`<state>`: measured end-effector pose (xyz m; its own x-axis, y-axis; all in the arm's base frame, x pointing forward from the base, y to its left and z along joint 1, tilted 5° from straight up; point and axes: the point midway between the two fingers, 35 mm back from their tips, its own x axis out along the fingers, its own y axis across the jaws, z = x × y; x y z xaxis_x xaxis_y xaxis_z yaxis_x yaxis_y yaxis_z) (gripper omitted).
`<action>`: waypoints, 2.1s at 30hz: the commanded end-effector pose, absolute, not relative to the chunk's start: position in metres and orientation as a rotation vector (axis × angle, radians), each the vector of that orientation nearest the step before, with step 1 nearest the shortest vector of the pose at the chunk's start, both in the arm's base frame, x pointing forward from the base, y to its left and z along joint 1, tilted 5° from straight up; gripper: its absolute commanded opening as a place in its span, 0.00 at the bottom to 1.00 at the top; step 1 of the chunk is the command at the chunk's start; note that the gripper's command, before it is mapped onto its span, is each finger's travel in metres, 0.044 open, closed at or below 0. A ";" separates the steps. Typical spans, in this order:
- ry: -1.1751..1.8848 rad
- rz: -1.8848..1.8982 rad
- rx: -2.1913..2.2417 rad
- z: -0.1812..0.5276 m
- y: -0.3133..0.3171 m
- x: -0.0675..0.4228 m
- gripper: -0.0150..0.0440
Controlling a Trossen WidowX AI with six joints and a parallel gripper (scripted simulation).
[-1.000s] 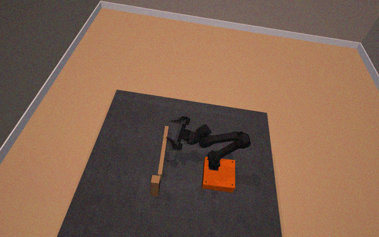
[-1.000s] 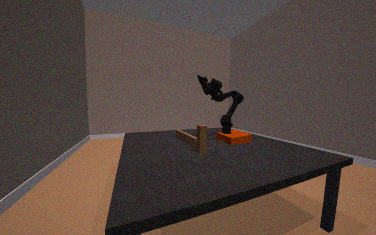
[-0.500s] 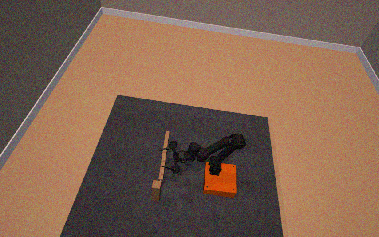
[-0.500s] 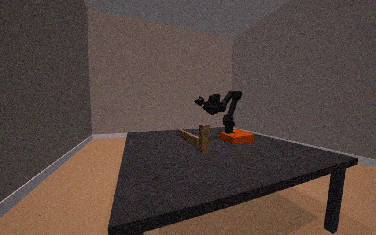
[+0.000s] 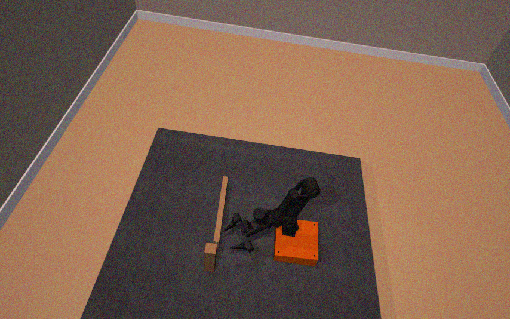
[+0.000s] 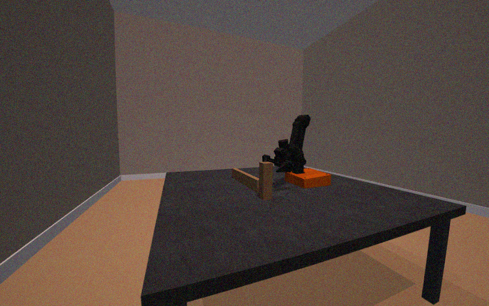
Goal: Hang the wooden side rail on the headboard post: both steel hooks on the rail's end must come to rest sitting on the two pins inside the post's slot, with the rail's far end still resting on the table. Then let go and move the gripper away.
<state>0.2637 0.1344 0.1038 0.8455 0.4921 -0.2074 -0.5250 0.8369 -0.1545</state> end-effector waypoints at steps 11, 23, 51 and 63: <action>0.242 0.563 -0.178 0.080 0.134 0.249 1.00; 0.271 0.591 -0.226 0.077 0.136 0.257 1.00; 0.431 1.136 -0.490 0.125 0.110 0.312 1.00; 0.431 1.136 -0.490 0.125 0.110 0.312 1.00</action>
<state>0.3110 0.1092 0.1234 0.3626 0.7425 -0.5631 -0.9281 0.3423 -0.1463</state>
